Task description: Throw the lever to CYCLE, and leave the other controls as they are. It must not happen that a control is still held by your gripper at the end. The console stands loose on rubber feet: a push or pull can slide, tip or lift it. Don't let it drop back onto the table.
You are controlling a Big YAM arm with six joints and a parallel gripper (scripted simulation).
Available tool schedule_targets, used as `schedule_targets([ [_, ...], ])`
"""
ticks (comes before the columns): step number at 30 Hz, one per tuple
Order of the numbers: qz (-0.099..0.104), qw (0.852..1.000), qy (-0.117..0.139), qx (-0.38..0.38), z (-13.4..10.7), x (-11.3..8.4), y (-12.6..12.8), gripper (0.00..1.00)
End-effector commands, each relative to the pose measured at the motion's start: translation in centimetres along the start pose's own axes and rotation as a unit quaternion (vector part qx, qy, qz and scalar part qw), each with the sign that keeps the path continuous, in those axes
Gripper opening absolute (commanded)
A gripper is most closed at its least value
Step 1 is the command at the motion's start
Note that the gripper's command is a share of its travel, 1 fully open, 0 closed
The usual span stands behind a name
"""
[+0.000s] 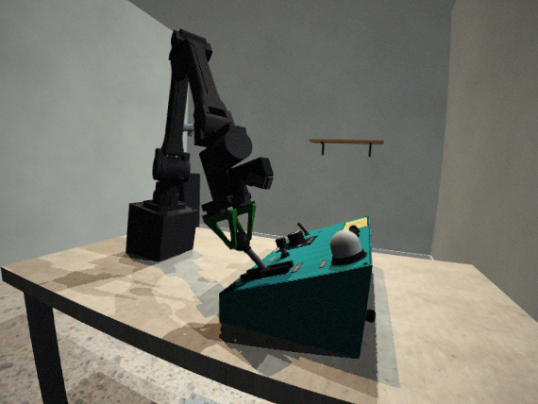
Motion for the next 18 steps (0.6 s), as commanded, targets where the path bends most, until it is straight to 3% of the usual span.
schedule_targets([
  [1,-0.002,1.0,-0.011,-0.001,1.14,0.14,0.08,0.7],
  [18,0.001,1.0,-0.003,0.001,0.2,0.54,0.34,0.7],
])
Point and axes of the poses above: the point where the finger pads meet when closed, its own x axis out along the fingers, its own y axis across the jaws, z = x × y, the point moved 9 cm from there along -x, back along the fingers, and after that the axes turned 13 degrees about x, right-handed, at the moved point
